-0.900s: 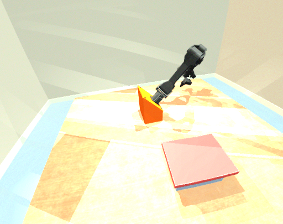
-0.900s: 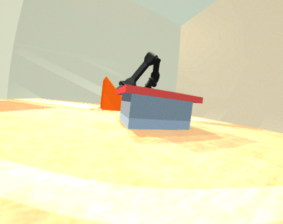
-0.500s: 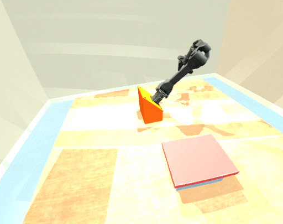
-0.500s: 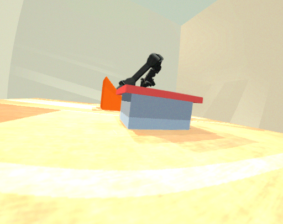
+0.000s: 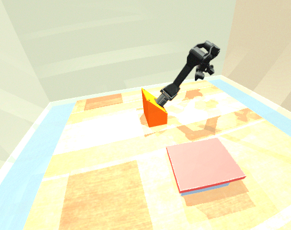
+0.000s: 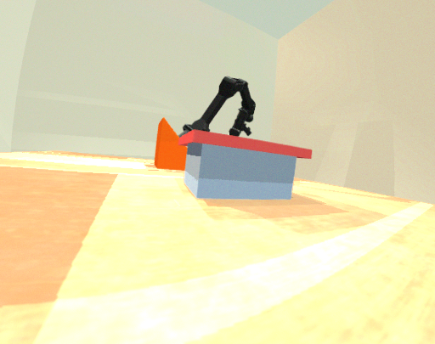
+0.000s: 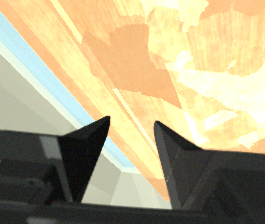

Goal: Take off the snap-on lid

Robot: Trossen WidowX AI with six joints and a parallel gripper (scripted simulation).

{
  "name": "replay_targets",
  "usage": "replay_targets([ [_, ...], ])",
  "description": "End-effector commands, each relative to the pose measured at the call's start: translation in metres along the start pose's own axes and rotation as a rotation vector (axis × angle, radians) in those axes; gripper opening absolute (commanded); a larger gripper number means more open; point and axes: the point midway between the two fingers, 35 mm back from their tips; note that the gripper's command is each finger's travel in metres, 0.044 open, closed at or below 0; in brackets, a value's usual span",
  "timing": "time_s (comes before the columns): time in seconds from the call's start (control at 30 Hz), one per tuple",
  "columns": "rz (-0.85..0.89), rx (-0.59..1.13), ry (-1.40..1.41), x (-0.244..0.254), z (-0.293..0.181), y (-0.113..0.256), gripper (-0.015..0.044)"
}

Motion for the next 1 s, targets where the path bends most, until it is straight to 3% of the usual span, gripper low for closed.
replay_targets([
  [0.0, 0.048, -0.067, -0.152, -0.004, 0.030, 0.006, 0.0235],
  [0.6, 0.295, -0.477, -0.712, -0.053, 0.158, 0.064, 0.0235],
  [0.97, 0.305, -0.763, -0.981, -0.135, 0.215, 0.095, 0.0235],
])
Point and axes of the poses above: the point midway between the two fingers, 35 mm back from their tips, its own y axis back along the fingers, its own x axis across the jaws, z = x × y, and after that the axes turned 12 degrees about -y, right-handed
